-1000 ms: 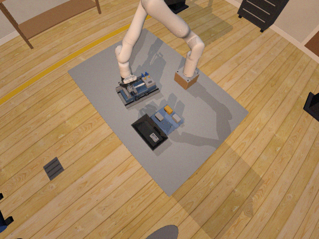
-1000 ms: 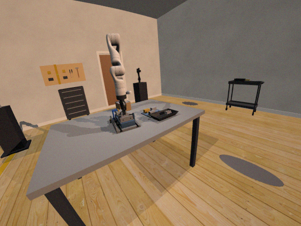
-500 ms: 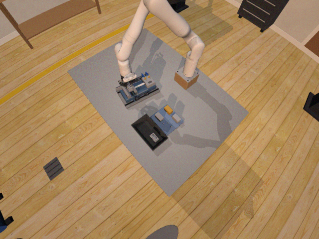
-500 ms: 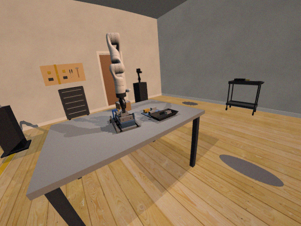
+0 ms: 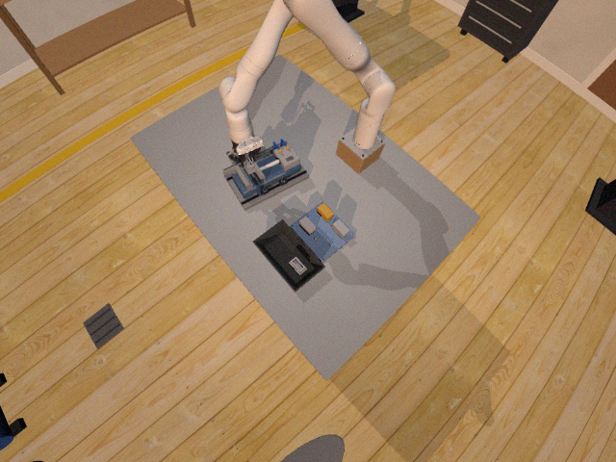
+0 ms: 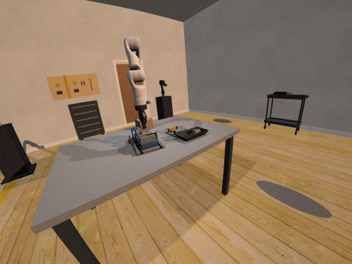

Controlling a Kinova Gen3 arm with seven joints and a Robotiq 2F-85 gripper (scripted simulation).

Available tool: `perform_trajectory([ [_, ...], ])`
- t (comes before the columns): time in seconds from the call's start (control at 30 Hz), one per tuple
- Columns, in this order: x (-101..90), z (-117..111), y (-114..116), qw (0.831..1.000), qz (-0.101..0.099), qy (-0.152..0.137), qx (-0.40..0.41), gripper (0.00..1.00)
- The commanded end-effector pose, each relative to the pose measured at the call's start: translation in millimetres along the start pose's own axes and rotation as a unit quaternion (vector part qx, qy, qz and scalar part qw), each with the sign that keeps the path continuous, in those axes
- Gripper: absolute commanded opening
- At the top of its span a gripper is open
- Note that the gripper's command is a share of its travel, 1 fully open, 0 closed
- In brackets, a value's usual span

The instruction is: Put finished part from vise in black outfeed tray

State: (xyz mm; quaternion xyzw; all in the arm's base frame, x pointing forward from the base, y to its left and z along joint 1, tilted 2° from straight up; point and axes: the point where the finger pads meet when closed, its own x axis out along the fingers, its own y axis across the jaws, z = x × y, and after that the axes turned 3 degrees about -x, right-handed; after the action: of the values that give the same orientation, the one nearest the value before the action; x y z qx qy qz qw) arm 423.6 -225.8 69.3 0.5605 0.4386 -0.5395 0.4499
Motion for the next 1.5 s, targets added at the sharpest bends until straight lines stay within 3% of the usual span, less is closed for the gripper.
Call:
perform_trajectory([
  [0.0, -4.1, 0, 2, 1.000, 0.003, -0.001, 0.000, 0.00],
  [0.53, -7.5, 0, 2, 1.000, 0.003, -0.001, 0.000, 0.00],
  [0.77, -7.3, -15, 10, 1.000, 0.003, -0.001, -0.005, 0.00],
  [1.03, -6.9, -63, 31, 1.000, 0.003, -0.001, -0.018, 0.00],
  [1.1, -6.9, -63, 31, 1.000, 0.003, -0.001, -0.018, 0.00],
  [1.47, -6.6, -167, 57, 0.999, 0.002, -0.001, -0.044, 0.00],
])
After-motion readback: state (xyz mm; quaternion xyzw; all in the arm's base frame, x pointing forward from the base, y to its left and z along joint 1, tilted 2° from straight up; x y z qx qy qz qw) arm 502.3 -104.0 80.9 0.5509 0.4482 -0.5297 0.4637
